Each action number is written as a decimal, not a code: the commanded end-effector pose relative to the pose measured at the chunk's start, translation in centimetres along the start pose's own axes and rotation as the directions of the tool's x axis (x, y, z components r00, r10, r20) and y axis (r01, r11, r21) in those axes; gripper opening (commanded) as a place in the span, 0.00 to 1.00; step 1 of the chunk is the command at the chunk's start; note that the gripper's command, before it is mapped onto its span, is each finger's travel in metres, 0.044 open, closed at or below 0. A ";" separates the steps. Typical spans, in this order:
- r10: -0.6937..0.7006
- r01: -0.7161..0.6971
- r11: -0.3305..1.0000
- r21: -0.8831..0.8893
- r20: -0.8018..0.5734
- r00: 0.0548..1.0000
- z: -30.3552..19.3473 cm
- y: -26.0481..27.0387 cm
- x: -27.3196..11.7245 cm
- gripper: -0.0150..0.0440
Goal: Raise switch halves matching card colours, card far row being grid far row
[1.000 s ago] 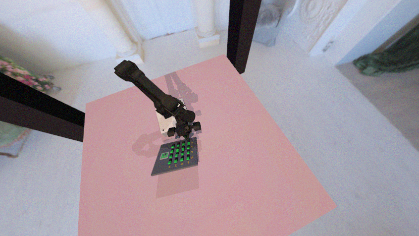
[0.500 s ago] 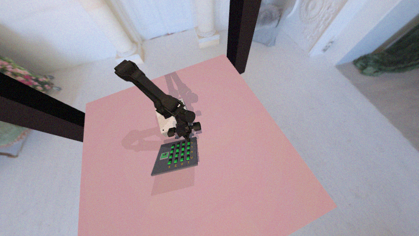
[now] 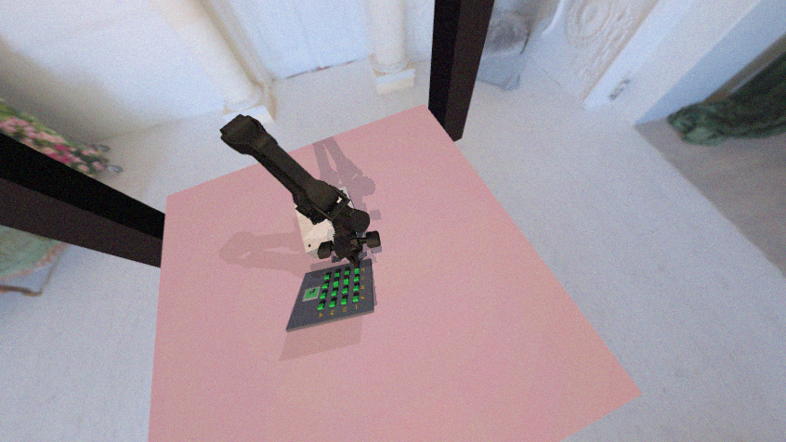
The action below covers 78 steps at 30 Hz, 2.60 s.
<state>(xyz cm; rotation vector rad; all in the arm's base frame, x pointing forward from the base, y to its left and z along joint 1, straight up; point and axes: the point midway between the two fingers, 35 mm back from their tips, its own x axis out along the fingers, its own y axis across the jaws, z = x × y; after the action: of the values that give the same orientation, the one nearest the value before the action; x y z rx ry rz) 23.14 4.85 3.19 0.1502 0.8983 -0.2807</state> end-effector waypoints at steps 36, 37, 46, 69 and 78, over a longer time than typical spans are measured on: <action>-0.001 0.000 1.000 -0.005 -0.035 0.999 0.4 -5.5 -6.2 0.25; -0.001 0.001 1.000 -0.006 -0.032 0.999 0.3 -6.0 -6.3 0.25; -0.002 0.002 1.000 -0.008 -0.001 1.000 0.1 -6.4 -2.8 0.25; -0.002 0.002 1.000 -0.008 0.000 1.000 0.1 -6.4 -0.4 0.25; -0.002 0.002 1.000 -0.008 0.000 1.000 0.1 -6.4 -0.3 0.25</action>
<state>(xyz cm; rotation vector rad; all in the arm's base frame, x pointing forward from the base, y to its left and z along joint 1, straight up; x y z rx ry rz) 21.09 -1.30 3.55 0.1453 0.8962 -0.2843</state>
